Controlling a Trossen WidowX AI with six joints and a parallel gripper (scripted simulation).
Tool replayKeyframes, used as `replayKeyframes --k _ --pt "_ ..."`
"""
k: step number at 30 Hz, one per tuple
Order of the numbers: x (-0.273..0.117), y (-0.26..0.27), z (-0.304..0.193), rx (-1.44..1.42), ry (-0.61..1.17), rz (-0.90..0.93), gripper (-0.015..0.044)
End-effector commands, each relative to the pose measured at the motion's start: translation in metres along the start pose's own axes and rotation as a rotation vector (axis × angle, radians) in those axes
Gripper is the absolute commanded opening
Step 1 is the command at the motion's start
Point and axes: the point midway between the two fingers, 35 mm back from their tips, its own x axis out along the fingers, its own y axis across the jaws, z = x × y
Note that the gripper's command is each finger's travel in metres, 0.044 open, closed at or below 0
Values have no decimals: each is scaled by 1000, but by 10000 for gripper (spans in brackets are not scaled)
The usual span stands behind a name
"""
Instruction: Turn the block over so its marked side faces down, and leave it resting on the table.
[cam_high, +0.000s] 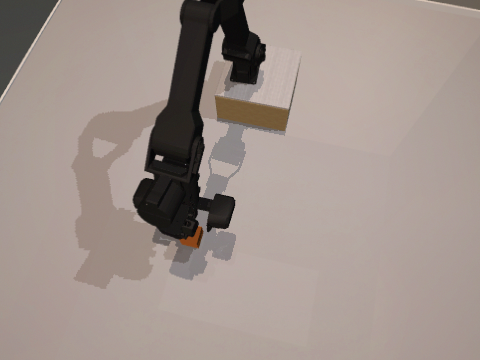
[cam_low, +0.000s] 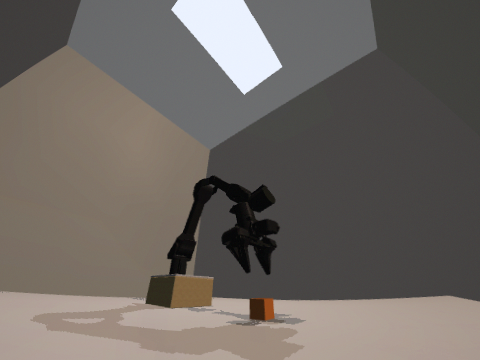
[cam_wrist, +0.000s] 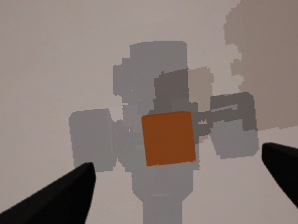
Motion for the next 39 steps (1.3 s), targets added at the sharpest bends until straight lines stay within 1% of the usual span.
replayKeyframes --k 1,5,7,10,13,14,17,20,39 --pt "-4 0 8 1 101 -4 440" --pt "-10 0 13 -1 222 -6 440" --pt "-11 0 14 -1 243 -6 440" --pt "-8 0 13 -1 243 -6 440" --pt "20 0 6 -1 243 -6 440" --pt "23 0 5 -1 243 -6 440" --pt "23 0 5 -1 243 -6 440" --pt "36 1 2 -1 243 -6 440" --pt "64 1 -5 -1 243 -6 440"
